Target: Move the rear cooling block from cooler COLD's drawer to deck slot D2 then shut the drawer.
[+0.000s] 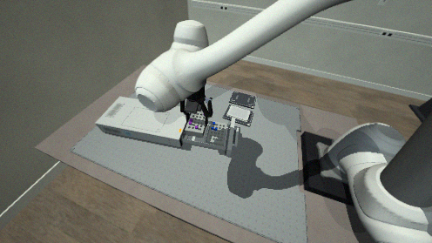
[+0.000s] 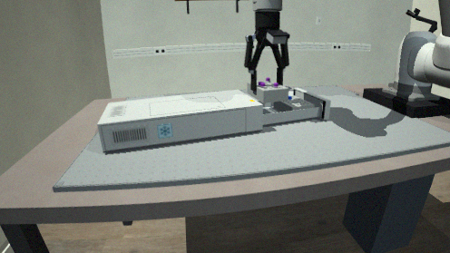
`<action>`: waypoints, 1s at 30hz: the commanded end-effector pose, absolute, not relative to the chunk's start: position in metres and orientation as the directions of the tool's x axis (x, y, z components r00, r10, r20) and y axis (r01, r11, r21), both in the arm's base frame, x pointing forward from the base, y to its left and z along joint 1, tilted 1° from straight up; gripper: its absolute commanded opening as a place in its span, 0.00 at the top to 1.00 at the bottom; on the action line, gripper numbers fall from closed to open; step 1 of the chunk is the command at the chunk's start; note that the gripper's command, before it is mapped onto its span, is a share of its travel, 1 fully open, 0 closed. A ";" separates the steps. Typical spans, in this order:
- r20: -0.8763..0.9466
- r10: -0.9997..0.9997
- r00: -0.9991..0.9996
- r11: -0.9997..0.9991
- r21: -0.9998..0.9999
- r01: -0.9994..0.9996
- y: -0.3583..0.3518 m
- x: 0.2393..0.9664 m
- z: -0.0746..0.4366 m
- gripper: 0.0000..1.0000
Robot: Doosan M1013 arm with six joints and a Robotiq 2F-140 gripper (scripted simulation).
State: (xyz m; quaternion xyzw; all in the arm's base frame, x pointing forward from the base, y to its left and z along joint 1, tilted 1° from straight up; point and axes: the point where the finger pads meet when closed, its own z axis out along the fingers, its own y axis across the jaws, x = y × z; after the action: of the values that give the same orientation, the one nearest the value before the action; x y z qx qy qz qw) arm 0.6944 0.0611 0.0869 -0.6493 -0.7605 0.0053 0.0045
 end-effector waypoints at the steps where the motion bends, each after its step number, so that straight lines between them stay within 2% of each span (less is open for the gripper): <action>1: 0.002 0.988 -0.155 0.155 -0.008 0.988 0.060 0.697 0.095 0.90; 30: 0.002 0.988 -0.155 0.155 -0.008 0.988 0.060 0.697 0.131 0.90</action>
State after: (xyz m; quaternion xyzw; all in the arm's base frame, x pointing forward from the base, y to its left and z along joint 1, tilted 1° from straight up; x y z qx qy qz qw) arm 0.6947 0.0611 0.1228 -0.6494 -0.7604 0.0054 0.0046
